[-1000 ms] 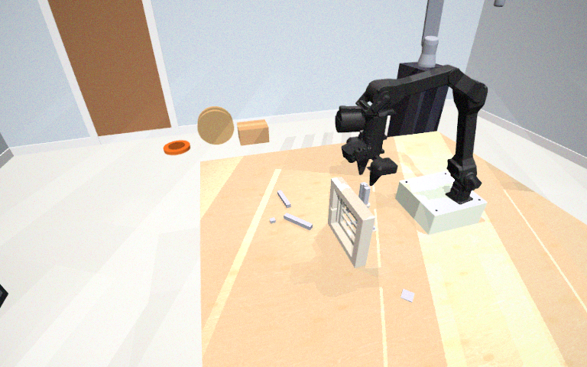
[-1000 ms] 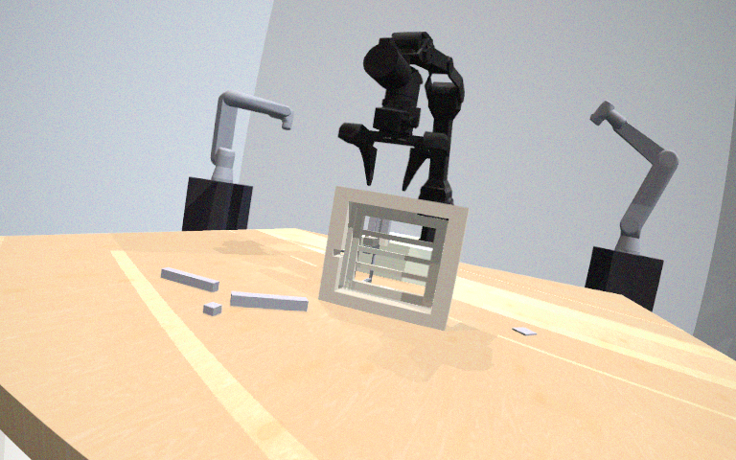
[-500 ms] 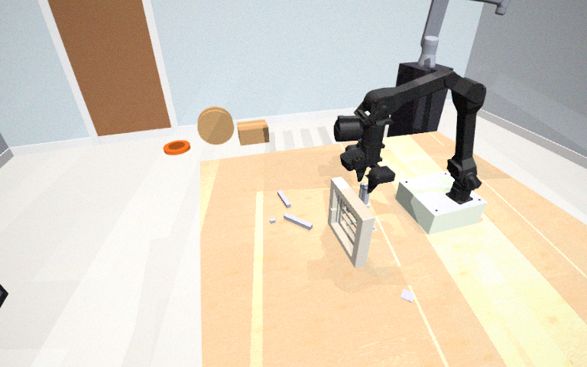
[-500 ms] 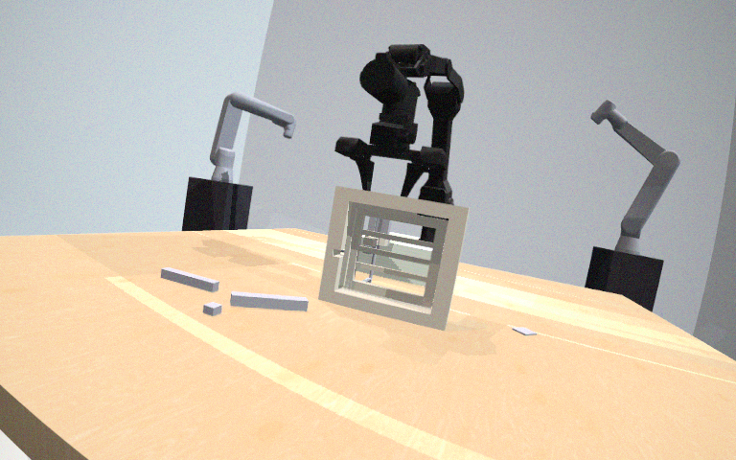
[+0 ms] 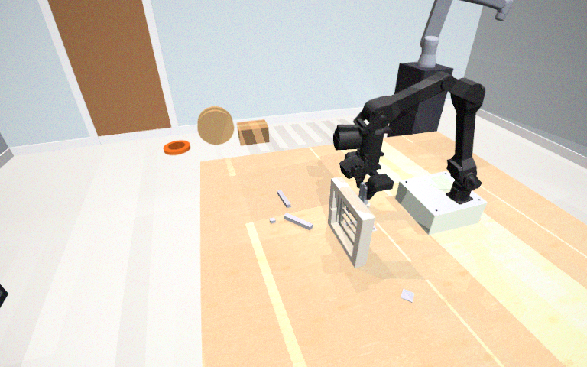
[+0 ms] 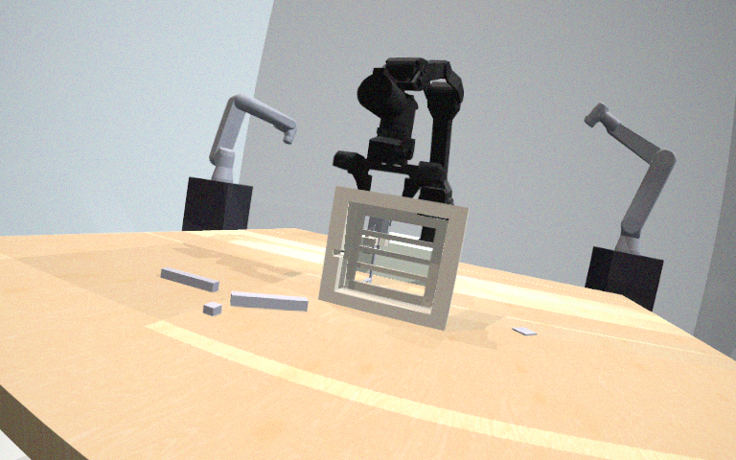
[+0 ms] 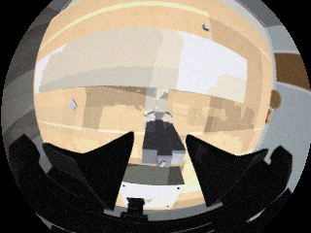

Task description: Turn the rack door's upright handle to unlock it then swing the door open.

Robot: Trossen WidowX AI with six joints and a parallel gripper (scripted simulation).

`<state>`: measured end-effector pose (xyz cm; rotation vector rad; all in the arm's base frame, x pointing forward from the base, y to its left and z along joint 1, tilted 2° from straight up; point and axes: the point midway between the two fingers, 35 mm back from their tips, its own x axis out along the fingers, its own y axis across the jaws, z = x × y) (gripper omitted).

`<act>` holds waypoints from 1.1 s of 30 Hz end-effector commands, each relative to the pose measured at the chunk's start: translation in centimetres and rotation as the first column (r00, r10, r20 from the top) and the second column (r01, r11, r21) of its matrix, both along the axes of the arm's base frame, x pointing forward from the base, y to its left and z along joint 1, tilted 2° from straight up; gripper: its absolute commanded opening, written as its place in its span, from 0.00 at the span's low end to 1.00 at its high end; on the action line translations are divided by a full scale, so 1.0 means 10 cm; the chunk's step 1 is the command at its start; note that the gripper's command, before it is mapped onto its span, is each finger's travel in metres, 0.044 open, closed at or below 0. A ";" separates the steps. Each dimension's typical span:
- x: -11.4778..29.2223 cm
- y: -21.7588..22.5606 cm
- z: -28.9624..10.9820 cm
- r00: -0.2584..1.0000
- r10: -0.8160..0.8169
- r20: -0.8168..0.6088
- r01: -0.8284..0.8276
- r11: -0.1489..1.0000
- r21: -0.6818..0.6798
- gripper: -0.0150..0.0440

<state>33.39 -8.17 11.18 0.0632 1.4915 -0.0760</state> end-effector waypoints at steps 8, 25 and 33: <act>-0.01 0.00 -0.16 1.000 0.003 -0.010 -0.003 1.000 -0.002 0.66; -0.01 0.00 -0.16 1.000 0.003 -0.010 -0.003 1.000 -0.002 0.28; -0.01 0.00 -0.16 0.965 -0.263 -0.008 0.263 0.965 0.017 0.28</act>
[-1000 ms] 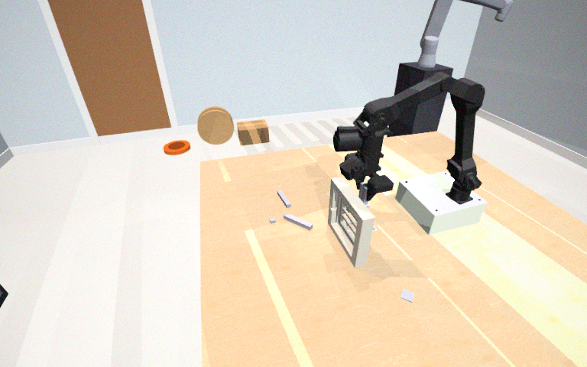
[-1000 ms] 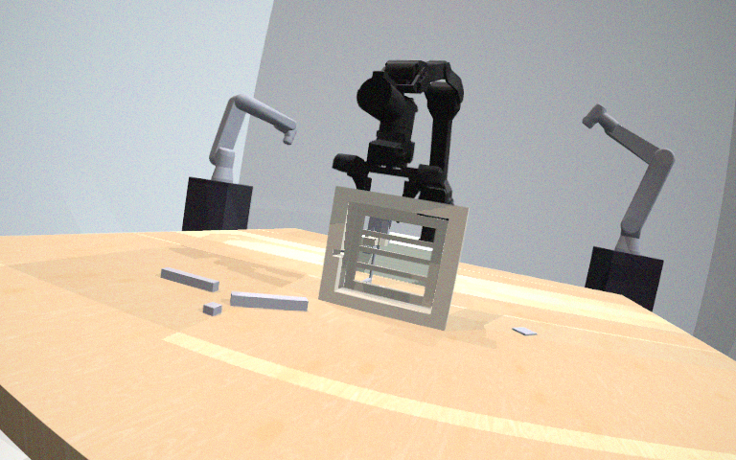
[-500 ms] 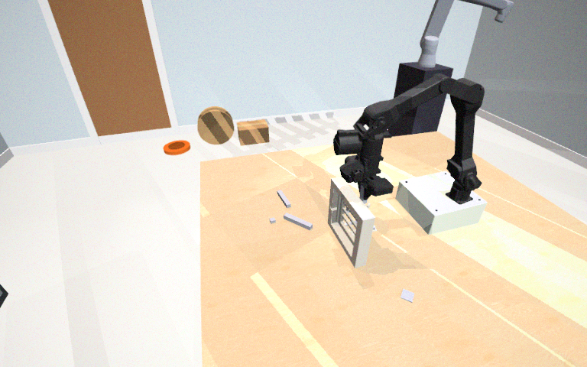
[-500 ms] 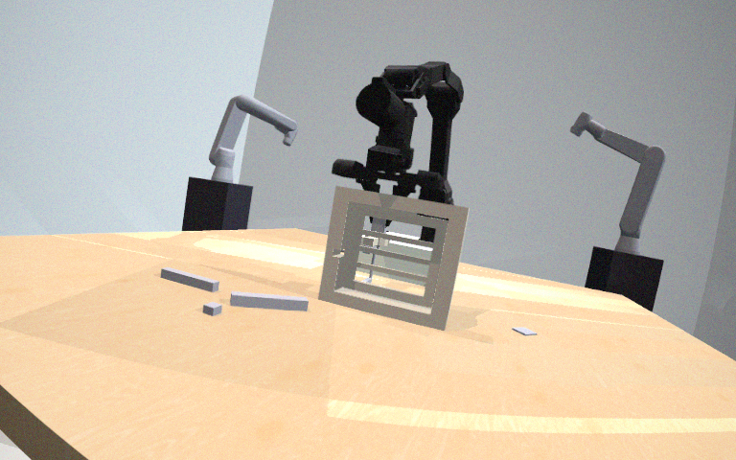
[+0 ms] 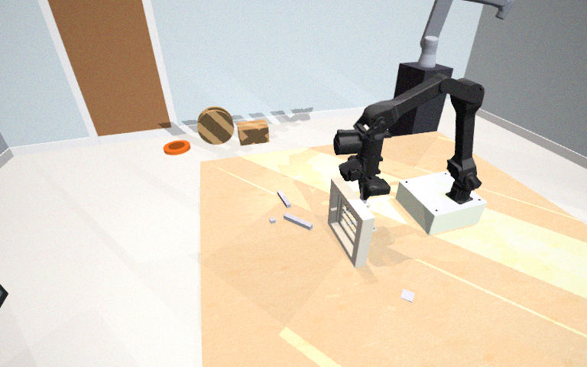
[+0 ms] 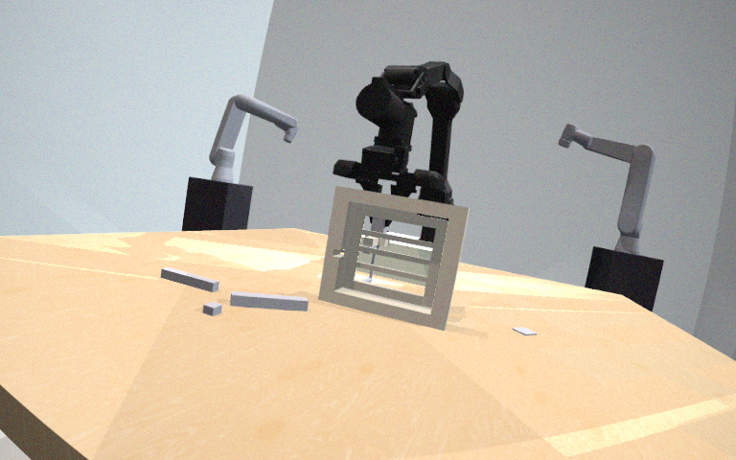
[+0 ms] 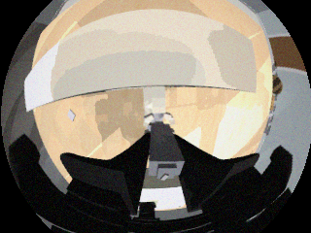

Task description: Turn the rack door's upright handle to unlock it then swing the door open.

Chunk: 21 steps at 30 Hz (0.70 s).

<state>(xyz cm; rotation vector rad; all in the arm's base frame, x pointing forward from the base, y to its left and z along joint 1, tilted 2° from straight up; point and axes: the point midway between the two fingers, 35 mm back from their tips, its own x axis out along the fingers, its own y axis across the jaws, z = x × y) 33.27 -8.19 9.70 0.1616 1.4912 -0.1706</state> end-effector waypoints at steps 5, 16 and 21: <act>0.00 0.00 -0.02 0.926 -0.379 -0.004 0.379 0.925 0.027 0.28; 0.00 0.00 -0.02 0.599 -0.801 -0.021 0.800 0.597 0.060 0.28; 0.00 0.00 -0.02 0.386 -0.922 -0.034 0.921 0.383 0.071 0.28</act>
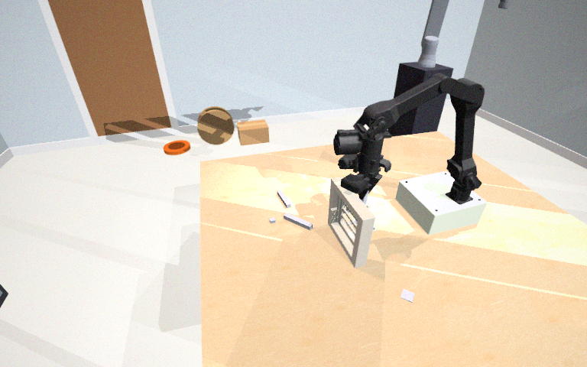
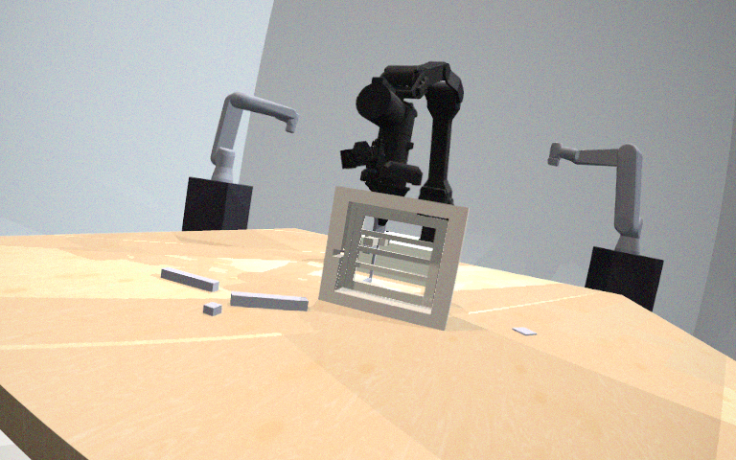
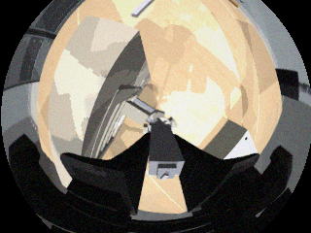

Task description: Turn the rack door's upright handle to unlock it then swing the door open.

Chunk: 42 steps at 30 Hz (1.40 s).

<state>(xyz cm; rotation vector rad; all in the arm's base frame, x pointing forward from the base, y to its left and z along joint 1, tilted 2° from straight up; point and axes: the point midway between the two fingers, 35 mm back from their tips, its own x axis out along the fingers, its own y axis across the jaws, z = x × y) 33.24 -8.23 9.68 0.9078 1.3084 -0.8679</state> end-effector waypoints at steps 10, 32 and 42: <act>0.00 0.00 -0.02 0.746 -0.665 -0.011 0.665 0.745 0.052 0.28; 0.00 0.00 -0.02 0.660 -0.751 -0.016 0.751 0.658 0.059 0.51; 0.00 0.00 -0.02 0.747 -0.665 -0.011 0.664 0.746 0.052 0.74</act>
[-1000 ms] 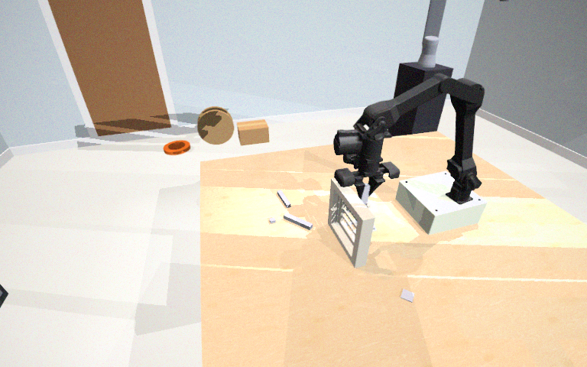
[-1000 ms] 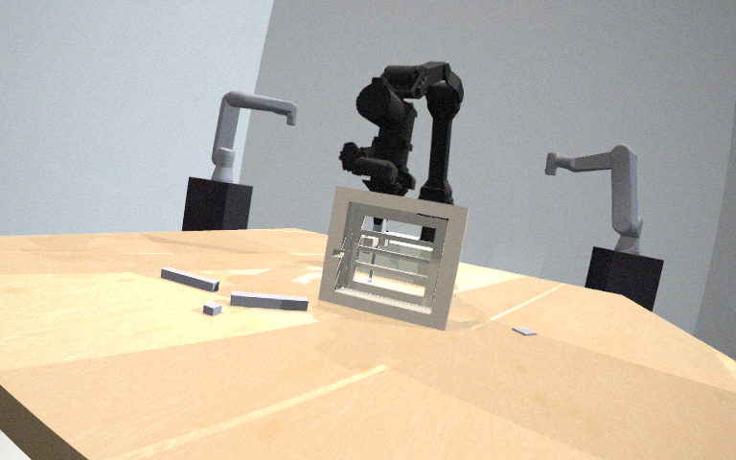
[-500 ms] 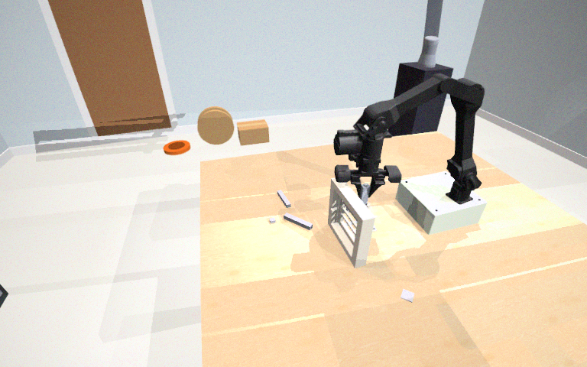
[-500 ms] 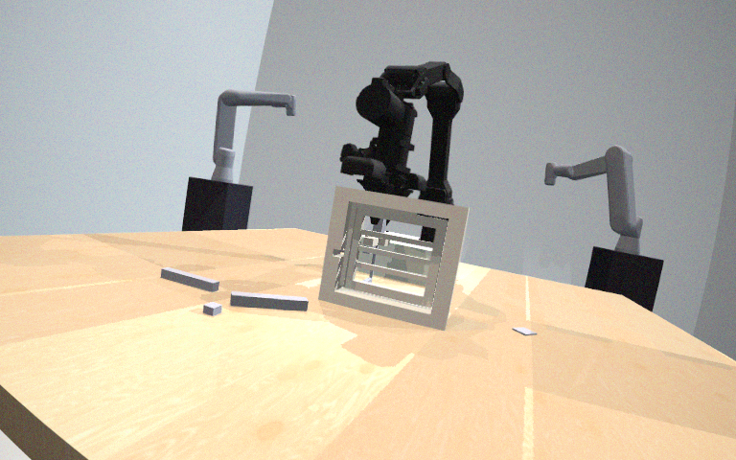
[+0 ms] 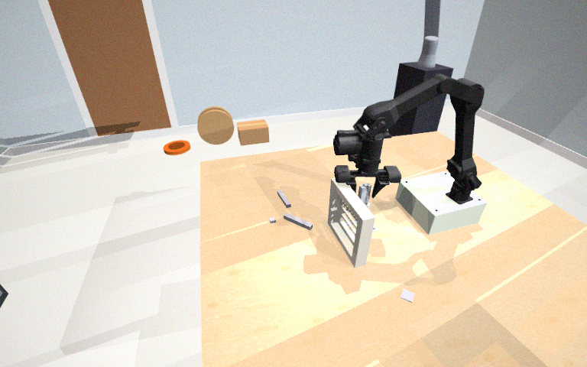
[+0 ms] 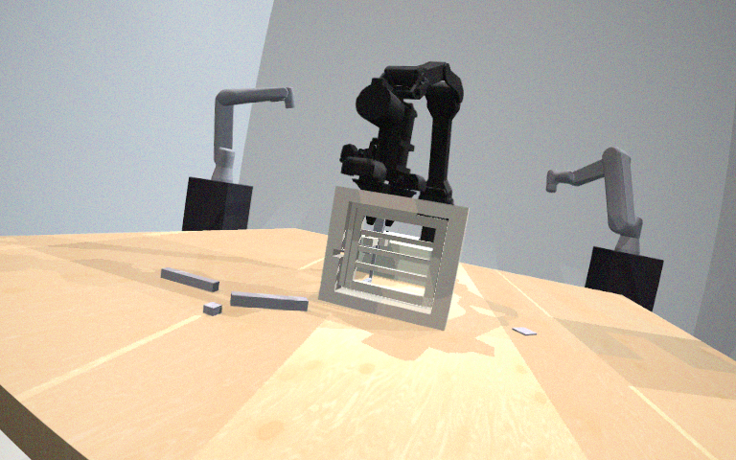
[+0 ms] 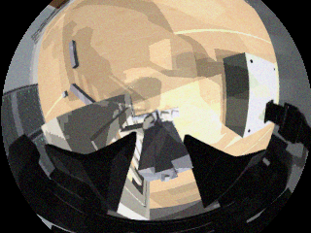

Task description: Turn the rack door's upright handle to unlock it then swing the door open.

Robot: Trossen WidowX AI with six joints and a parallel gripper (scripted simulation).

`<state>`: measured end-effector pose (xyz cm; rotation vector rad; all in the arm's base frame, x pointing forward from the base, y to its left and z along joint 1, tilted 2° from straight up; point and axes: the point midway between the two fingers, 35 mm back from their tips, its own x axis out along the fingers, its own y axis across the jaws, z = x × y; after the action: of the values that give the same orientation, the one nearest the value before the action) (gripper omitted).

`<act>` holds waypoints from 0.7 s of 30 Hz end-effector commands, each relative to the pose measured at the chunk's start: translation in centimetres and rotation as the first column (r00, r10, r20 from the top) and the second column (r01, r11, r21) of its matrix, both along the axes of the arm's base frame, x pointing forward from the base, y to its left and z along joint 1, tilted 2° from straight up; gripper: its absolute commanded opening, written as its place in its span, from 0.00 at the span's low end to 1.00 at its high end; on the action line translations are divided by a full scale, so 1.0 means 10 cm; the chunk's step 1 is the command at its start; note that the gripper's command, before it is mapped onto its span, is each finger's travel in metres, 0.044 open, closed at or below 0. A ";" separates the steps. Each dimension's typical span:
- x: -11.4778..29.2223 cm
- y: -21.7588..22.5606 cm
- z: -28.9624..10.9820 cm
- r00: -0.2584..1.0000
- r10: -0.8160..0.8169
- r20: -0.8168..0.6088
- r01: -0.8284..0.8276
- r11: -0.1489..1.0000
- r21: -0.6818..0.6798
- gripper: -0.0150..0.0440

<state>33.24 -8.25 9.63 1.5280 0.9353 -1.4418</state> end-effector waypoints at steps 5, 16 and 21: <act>0.00 0.01 -0.01 0.944 0.330 -0.010 -0.330 0.944 -0.017 0.74; 0.00 0.01 -0.01 0.637 0.770 -0.036 -0.771 0.636 -0.043 0.74; 0.00 0.01 -0.01 0.429 0.902 -0.052 -0.903 0.427 -0.050 0.74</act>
<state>33.23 -8.25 9.62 0.8386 1.3370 -0.8062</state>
